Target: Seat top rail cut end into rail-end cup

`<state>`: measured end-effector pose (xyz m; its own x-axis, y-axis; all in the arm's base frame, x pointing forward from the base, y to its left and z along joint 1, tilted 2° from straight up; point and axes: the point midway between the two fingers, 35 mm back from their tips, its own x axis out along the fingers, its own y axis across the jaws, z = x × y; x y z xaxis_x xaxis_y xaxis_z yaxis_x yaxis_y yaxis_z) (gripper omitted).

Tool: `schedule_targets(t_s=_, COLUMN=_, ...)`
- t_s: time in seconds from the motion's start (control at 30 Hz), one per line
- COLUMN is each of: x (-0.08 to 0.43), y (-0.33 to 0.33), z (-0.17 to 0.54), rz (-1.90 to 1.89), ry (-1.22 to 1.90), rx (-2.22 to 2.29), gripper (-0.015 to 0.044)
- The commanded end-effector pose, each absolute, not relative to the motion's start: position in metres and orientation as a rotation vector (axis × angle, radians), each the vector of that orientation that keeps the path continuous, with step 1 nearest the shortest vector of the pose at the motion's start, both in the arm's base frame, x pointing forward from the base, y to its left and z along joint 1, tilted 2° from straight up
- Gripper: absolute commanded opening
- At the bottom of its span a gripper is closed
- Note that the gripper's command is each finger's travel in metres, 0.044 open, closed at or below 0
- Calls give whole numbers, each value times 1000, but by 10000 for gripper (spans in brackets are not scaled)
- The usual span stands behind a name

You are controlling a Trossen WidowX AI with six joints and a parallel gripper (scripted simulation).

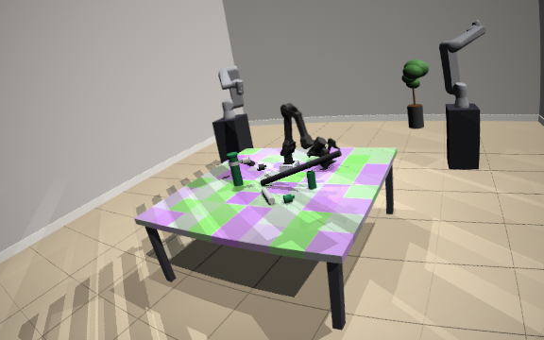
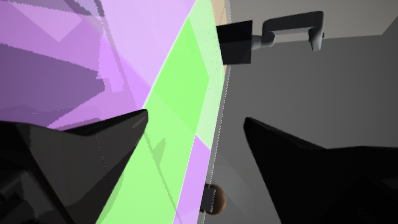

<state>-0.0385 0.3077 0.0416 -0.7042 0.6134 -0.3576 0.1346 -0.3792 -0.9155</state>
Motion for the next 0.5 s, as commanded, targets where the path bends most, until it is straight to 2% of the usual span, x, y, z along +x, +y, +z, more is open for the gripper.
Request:
schedule_targets(t_s=0.0, x=-37, y=308, z=42, rz=2153, ry=-1518, rx=-1004, gripper=426)
schedule_targets(t_s=0.13, x=-13, y=318, z=47, rz=2149, ry=-1319, rx=-1055, gripper=440)
schedule_targets(t_s=0.47, x=107, y=328, z=82, rz=1929, ry=-453, rx=-1106, gripper=440)
